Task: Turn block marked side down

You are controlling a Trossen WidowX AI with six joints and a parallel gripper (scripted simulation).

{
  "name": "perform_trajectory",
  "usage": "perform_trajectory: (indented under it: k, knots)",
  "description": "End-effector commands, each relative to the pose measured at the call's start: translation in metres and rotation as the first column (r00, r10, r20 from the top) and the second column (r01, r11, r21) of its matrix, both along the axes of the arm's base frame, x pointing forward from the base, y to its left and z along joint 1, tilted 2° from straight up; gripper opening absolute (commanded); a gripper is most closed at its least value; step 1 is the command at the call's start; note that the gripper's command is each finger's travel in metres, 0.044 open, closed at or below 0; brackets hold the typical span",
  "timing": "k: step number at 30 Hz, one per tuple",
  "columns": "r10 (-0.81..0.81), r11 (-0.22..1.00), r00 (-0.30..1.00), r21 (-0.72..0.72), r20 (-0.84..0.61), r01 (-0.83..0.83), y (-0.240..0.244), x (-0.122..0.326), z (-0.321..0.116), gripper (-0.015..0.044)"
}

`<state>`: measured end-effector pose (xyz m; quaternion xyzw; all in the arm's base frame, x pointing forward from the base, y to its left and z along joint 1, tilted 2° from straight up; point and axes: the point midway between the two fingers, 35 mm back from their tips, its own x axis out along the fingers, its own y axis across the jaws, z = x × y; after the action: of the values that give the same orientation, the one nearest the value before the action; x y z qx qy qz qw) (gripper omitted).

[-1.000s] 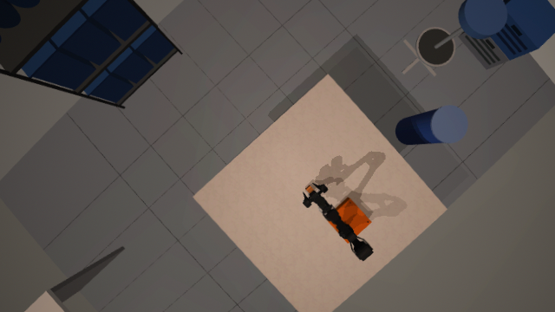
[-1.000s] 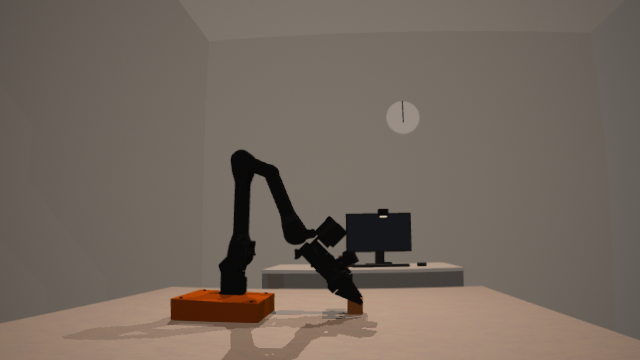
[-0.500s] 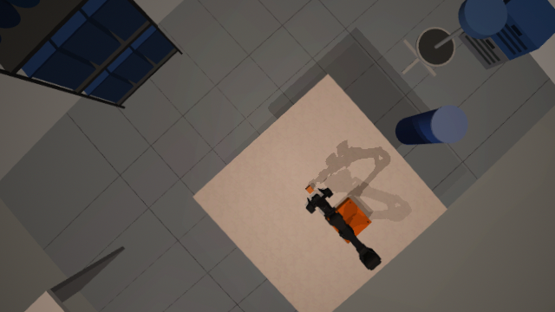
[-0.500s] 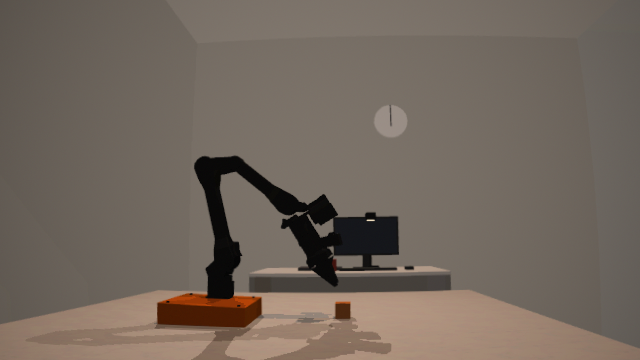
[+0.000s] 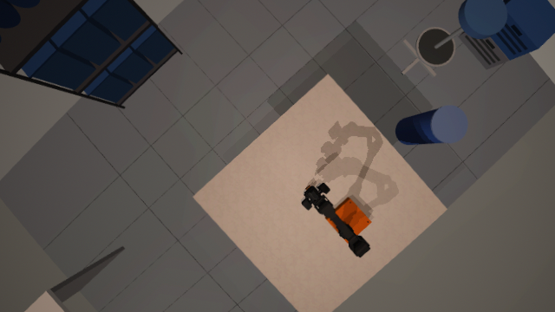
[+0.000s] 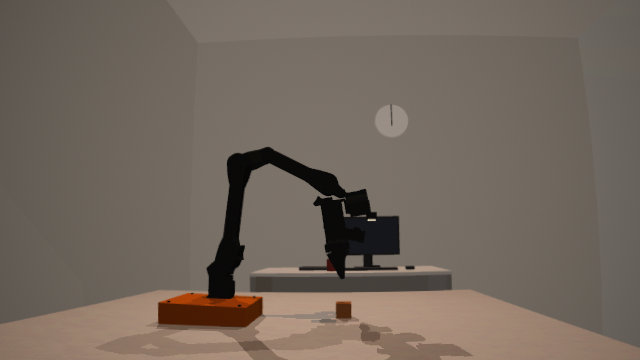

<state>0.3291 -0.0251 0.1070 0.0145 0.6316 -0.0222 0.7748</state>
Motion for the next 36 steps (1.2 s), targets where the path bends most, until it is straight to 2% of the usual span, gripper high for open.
perform_trajectory:
  k: [1,7,11,36]
  knots:
    - [-0.005,1.0,0.993,0.003,-0.121,0.005,-0.001,0.006,0.0,0.044]
    - [-0.004,1.0,0.99,0.004,-0.143,0.005,-0.001,0.007,-0.002,0.044]
    - [-0.004,1.0,0.99,0.004,-0.143,0.005,-0.001,0.009,-0.034,0.044]
    - [-0.004,1.0,0.99,0.004,-0.143,0.005,-0.001,0.011,-0.071,0.044]
